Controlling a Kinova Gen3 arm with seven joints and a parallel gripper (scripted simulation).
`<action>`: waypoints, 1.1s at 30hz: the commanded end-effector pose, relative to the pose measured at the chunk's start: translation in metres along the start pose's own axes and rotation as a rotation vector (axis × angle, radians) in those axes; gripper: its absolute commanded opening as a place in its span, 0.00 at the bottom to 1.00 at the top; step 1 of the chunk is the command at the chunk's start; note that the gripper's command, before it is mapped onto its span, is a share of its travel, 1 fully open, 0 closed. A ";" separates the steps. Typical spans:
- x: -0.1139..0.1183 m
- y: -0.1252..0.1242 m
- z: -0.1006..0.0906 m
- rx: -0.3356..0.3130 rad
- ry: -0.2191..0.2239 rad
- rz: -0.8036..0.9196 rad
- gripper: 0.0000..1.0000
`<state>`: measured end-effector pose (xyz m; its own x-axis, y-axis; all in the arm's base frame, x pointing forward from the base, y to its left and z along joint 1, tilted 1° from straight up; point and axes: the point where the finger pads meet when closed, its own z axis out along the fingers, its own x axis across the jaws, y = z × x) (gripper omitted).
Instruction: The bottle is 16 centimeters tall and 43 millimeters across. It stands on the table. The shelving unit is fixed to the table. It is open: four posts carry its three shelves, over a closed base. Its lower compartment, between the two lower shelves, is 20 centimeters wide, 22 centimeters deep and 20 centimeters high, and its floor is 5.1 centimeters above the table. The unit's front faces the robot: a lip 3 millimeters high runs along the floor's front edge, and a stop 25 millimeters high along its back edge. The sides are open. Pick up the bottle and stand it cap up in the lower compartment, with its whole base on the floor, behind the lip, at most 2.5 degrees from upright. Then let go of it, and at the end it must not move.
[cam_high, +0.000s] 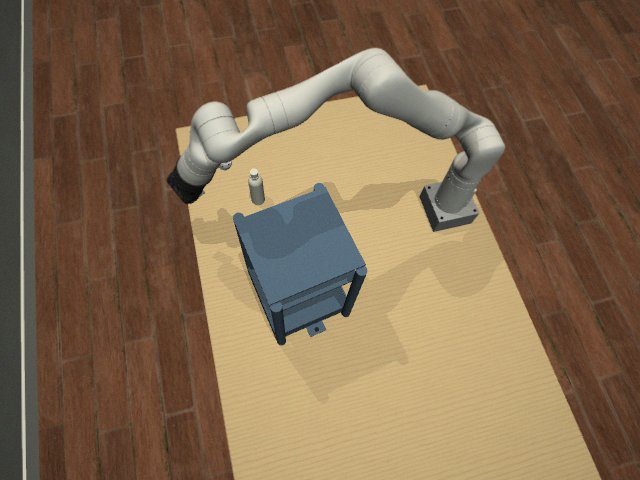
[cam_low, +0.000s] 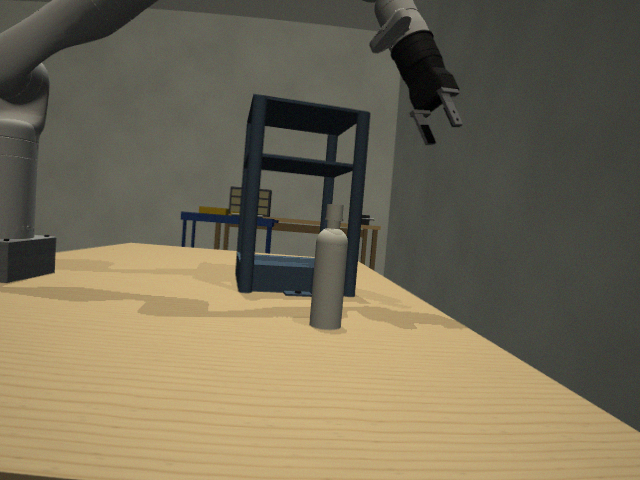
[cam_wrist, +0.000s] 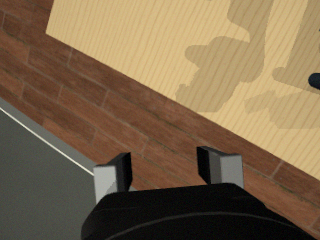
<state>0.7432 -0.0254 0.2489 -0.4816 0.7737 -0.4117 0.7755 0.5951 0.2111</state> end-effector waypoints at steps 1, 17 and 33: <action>-0.001 0.000 -0.004 -0.004 0.004 -0.002 1.00; -0.006 -0.015 -0.009 0.024 0.030 0.032 1.00; -0.011 -0.030 -0.013 0.050 0.055 0.064 1.00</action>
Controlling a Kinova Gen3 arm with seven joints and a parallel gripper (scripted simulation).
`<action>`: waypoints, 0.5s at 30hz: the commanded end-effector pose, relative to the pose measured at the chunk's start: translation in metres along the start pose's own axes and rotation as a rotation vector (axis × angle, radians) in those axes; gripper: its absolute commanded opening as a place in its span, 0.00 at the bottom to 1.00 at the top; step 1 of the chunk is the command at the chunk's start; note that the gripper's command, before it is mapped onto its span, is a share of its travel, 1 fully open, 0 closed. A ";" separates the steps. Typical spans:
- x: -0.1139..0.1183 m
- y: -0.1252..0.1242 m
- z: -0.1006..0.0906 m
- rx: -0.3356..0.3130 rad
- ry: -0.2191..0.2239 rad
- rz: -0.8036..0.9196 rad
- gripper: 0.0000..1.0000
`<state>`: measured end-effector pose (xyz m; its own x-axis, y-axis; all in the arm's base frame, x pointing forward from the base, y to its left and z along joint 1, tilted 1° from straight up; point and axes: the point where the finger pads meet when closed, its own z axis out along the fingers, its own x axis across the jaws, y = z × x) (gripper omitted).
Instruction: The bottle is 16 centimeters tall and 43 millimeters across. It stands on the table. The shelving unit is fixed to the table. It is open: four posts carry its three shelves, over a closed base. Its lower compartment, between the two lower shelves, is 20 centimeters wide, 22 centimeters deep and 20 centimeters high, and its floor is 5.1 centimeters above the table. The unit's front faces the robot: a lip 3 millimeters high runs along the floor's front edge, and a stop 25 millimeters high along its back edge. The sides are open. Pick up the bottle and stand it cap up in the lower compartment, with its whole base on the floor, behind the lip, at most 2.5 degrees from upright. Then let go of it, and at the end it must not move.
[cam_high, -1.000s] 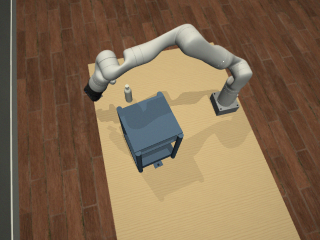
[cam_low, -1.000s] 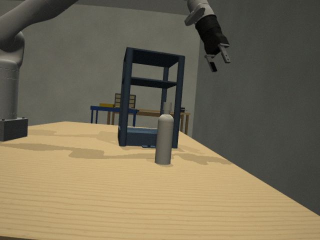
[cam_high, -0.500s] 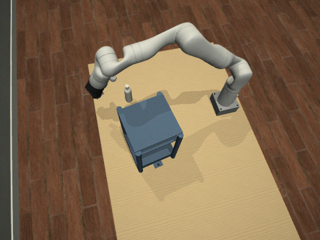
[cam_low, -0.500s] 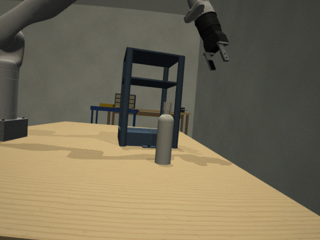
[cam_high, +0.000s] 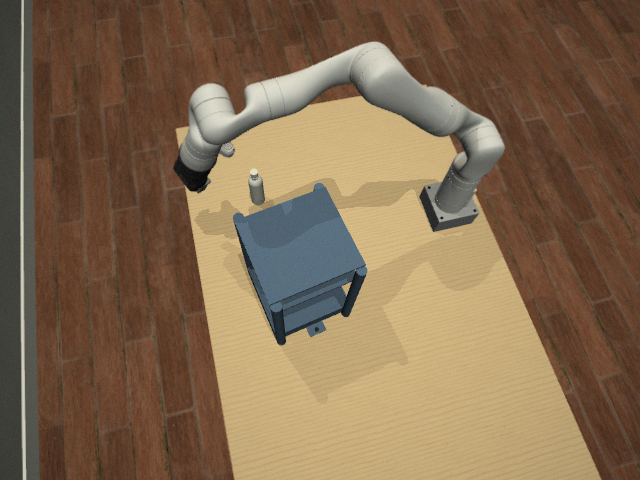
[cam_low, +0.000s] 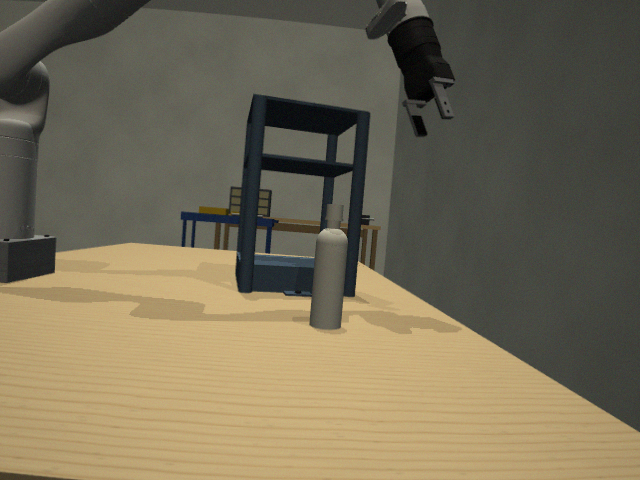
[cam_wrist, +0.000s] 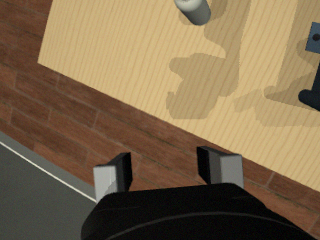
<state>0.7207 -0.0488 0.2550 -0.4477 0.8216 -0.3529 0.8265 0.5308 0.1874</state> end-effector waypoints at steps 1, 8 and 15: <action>-0.001 0.000 -0.004 -0.004 0.005 -0.002 1.00; -0.003 -0.007 -0.006 0.008 0.017 0.013 1.00; -0.005 -0.014 -0.009 0.020 0.029 0.028 1.00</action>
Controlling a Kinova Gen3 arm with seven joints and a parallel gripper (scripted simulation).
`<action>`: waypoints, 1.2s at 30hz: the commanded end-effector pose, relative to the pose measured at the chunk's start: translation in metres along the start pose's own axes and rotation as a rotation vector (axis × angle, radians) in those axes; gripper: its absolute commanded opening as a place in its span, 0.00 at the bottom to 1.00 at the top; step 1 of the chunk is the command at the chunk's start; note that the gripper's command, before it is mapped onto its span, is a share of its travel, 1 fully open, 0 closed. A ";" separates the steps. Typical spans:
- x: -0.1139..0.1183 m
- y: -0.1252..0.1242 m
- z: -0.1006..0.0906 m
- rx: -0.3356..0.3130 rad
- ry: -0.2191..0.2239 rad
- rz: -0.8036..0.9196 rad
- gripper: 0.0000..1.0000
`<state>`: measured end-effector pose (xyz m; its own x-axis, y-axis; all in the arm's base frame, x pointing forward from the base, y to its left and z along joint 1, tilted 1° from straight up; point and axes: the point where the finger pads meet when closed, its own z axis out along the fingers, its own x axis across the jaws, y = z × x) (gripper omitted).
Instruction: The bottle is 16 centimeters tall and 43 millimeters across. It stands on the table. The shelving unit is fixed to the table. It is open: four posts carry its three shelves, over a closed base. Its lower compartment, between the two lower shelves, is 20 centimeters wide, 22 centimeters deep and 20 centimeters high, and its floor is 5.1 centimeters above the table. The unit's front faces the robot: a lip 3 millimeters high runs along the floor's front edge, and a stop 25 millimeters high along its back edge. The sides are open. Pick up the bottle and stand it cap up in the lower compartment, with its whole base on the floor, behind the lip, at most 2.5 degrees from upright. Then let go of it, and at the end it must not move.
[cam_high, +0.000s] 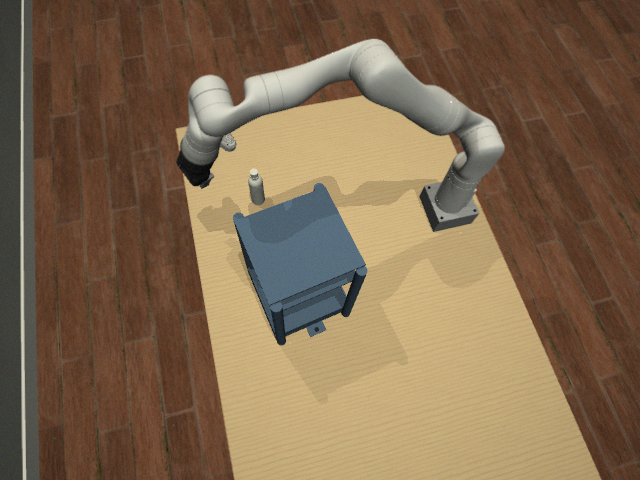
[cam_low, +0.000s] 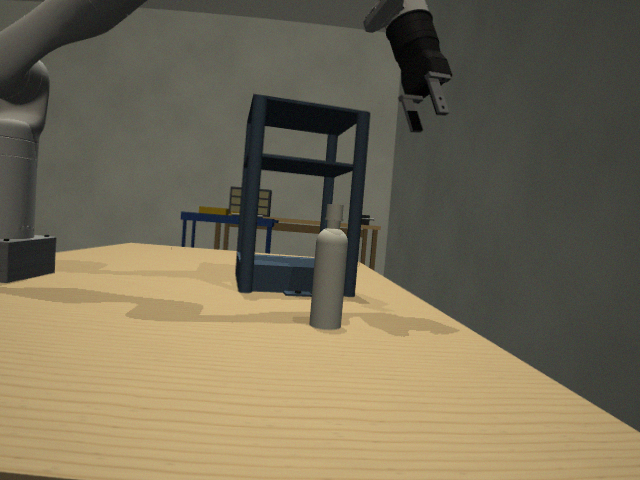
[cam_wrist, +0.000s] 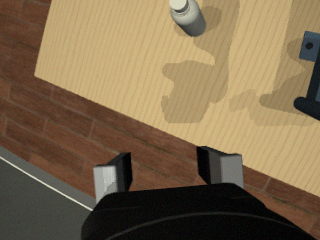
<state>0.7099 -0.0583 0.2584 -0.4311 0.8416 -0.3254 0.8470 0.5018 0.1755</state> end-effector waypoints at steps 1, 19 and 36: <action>-0.001 -0.001 -0.004 -0.003 0.005 -0.001 1.00; -0.005 -0.014 -0.009 0.020 0.029 0.027 1.00; -0.011 -0.032 -0.019 0.051 0.064 0.066 1.00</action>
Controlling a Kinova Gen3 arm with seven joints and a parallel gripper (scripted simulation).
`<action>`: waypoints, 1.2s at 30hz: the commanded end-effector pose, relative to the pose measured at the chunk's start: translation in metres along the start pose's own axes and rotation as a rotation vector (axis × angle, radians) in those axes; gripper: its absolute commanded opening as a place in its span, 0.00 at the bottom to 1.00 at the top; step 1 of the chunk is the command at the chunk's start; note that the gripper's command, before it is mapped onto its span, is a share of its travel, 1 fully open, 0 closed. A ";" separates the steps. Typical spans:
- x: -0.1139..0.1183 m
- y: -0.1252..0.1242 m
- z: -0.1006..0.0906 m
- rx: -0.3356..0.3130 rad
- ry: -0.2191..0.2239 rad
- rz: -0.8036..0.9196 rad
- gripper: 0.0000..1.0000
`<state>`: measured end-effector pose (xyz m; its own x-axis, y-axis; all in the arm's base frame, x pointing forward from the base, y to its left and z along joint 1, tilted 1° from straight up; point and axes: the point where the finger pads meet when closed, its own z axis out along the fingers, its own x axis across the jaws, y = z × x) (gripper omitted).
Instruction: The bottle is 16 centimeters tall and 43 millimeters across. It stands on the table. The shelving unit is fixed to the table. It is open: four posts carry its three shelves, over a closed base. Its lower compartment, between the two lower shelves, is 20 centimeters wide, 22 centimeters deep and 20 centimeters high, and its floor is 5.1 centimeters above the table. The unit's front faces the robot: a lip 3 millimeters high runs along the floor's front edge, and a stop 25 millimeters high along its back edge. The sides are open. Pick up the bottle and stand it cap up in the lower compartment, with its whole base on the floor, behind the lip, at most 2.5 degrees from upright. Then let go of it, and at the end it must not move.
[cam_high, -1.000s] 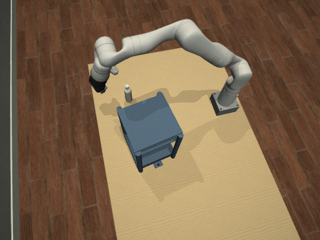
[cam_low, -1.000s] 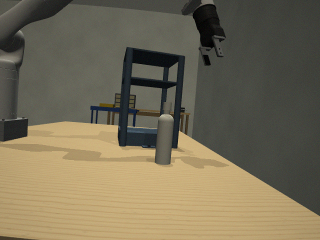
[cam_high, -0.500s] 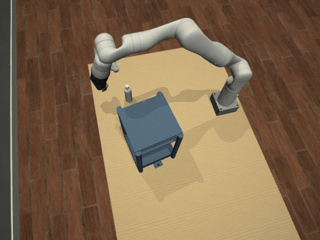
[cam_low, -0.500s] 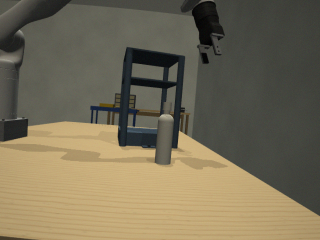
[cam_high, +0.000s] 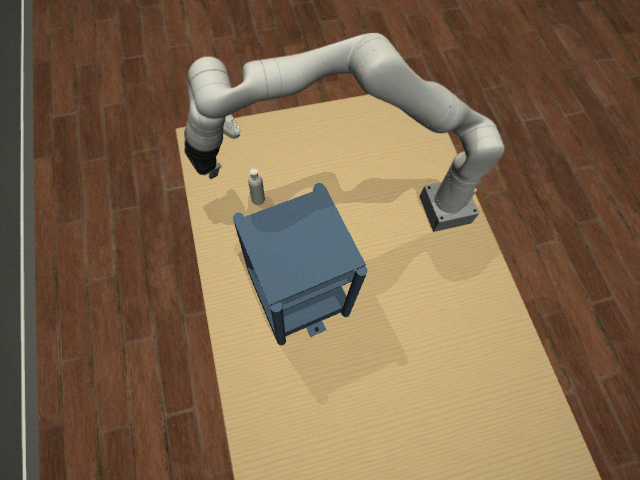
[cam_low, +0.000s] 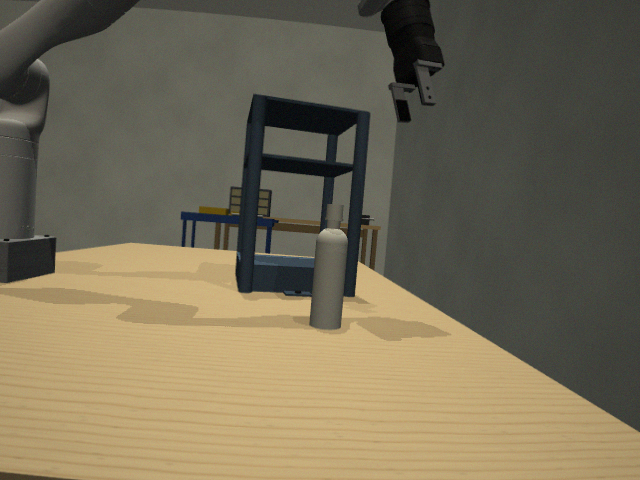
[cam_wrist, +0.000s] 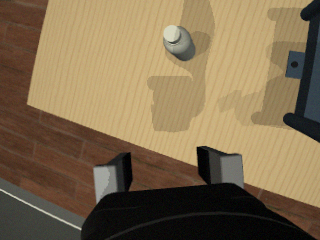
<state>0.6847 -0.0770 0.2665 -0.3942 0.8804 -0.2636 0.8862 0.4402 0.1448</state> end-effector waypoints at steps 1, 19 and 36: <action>-0.003 -0.003 -0.007 0.000 0.008 0.005 1.00; -0.006 -0.015 -0.010 0.018 0.030 0.028 1.00; -0.010 -0.031 -0.017 0.045 0.061 0.059 1.00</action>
<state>0.6590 -0.0968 0.2781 -0.3505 0.9141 -0.2039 0.9188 0.3778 0.1144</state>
